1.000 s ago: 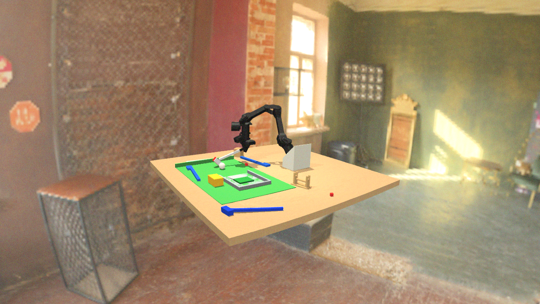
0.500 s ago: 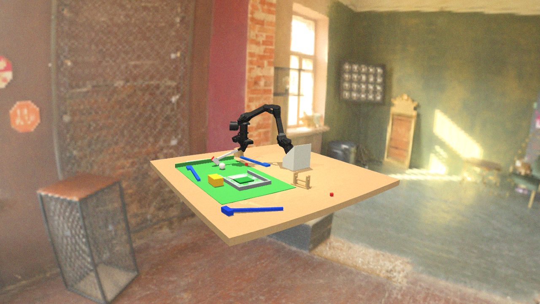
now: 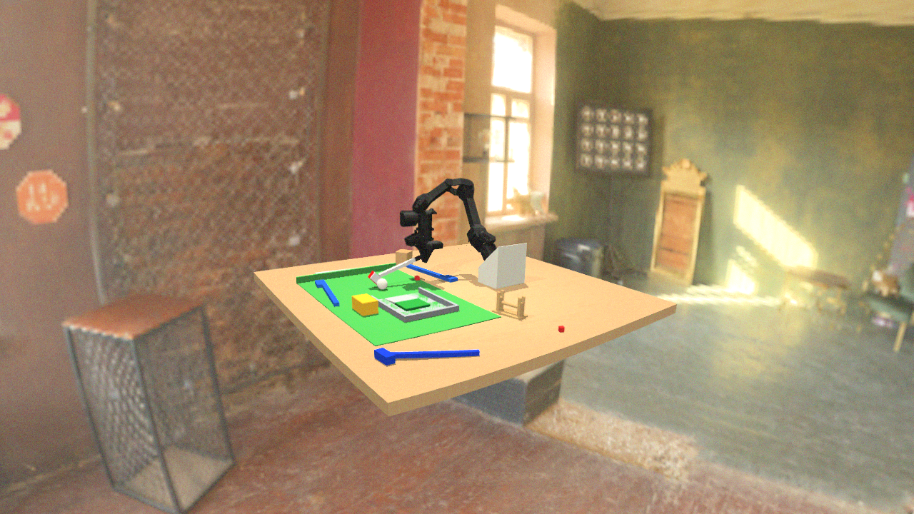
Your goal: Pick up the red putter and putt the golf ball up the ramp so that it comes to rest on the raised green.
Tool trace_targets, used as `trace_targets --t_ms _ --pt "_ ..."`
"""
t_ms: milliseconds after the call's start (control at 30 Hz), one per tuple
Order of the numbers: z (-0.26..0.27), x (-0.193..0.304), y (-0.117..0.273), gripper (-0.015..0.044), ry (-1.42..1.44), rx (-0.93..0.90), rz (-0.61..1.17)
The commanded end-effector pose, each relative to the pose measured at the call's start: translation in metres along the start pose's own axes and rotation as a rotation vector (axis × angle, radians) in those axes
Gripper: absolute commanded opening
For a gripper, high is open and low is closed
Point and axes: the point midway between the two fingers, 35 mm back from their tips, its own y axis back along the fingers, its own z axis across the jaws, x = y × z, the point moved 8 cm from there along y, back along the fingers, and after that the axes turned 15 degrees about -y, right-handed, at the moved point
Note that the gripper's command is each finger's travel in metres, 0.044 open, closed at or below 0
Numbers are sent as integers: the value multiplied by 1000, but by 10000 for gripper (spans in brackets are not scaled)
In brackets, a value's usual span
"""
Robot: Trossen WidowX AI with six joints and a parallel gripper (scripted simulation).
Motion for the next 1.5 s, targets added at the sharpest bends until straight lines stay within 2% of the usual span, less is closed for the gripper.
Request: trace_targets --t_ms 0,200,567,1467 --pt "22 12 -1 0 -5 18 -5" --pt "23 11 7 0 -5 16 -4" --pt "24 12 58 0 -4 16 -3" --pt "23 11 51 0 -2 16 -8"
